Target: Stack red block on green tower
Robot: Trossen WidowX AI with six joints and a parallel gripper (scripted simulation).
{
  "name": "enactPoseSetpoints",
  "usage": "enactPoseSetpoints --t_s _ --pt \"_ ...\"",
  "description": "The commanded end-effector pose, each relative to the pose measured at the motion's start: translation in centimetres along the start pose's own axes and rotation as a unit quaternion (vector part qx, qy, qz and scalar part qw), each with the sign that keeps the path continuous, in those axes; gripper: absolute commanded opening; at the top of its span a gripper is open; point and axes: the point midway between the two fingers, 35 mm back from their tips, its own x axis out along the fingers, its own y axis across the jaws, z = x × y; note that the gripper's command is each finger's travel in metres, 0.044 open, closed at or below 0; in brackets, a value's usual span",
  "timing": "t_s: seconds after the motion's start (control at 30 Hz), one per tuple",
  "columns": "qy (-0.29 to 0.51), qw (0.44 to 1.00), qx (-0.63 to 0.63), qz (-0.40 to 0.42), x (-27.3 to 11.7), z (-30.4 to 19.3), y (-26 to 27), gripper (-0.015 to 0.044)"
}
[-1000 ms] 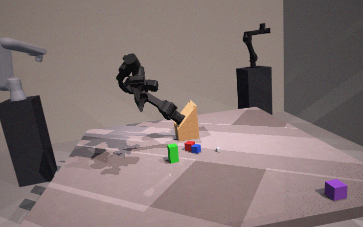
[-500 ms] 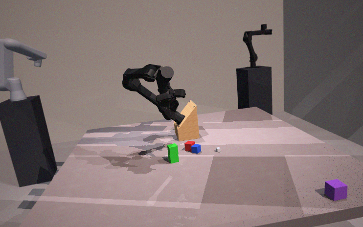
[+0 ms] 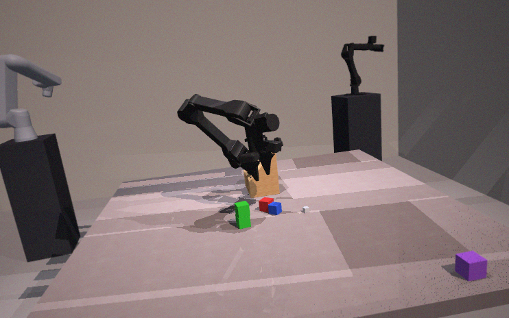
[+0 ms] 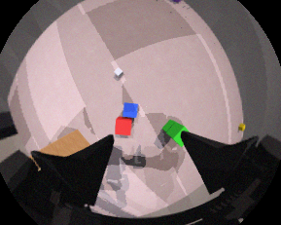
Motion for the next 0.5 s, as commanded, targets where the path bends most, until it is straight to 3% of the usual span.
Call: enactPoseSetpoints --t_s 0.0,0.47 --pt "0.059 0.996 0.059 0.031 1.95 -1.51 3.98 0.044" --pt "0.074 0.994 0.075 0.035 2.85 -1.79 4.56 0.044"
